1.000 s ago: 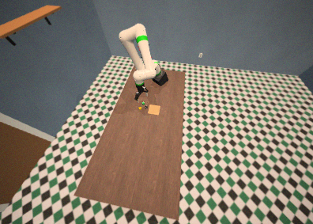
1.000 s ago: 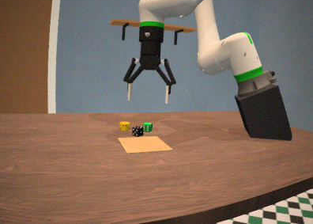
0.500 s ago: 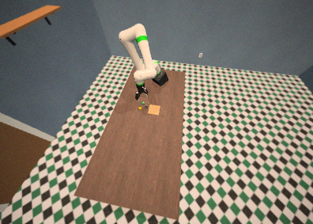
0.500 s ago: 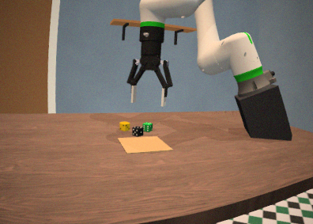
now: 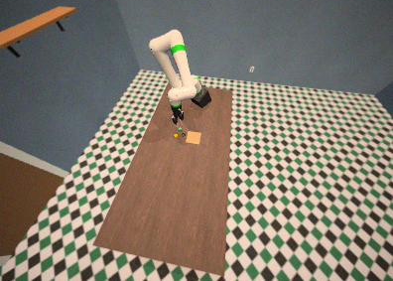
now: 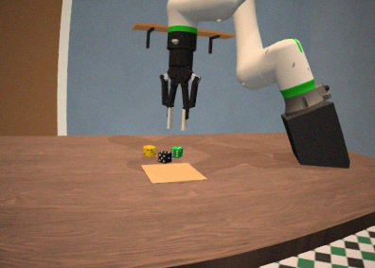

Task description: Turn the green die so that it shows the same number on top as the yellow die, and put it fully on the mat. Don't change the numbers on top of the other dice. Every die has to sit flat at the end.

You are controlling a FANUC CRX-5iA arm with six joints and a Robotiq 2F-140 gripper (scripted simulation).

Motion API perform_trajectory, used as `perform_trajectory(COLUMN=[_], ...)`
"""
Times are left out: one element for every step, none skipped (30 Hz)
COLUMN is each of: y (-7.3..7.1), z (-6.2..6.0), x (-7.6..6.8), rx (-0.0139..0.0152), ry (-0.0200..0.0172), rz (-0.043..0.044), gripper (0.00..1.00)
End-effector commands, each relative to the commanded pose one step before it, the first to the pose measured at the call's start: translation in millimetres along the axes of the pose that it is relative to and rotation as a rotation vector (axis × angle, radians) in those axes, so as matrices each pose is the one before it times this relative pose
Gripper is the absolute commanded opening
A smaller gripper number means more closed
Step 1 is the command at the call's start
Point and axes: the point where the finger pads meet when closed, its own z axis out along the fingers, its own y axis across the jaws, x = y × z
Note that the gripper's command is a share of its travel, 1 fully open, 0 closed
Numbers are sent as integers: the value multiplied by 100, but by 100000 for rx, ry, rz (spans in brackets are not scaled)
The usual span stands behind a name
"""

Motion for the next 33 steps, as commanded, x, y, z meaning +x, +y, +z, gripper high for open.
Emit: perform_trajectory(y=[-11,0,0,0,0,0,0,0,0,0,0,0,0,0,0,0,0,0,0,0,0,1,1,1,2,2,2,3,3,4,4,5,5], z=[-15,0,0,0,0,0,0,0,0,0,0,0,0,0,0,0,1,4,7,0,0,11,15,20,26,32,39,46,53,60,67,74,95], x=[-16,0,0,0,0,0,0,0,0,0,0,0,0,0,0,0,0,0,0,0,0,0,0,0,0,0,-1,-1,-1,-1,-1,0,-1], rx=[29,0,0,0,0,0,0,0,0,0,0,0,0,0,0,0,-1,-2,-4,0,0,-7,-10,-13,-17,-21,-25,-29,-34,-39,-43,-48,-11], ry=[-23,0,0,0,0,0,0,0,0,0,0,0,0,0,0,0,1,2,4,0,0,6,8,11,14,17,21,24,28,31,35,38,10], rz=[-1,0,0,0,0,0,0,0,0,0,0,0,0,0,0,0,0,1,1,0,0,2,3,3,4,5,7,8,9,10,11,13,3], gripper=[28,28,28,28,28,28,28,28,28,28,28,28,28,28,28,28,28,28,28,28,28,28,28,28,28,28,28,28,28,28,28,28,28])
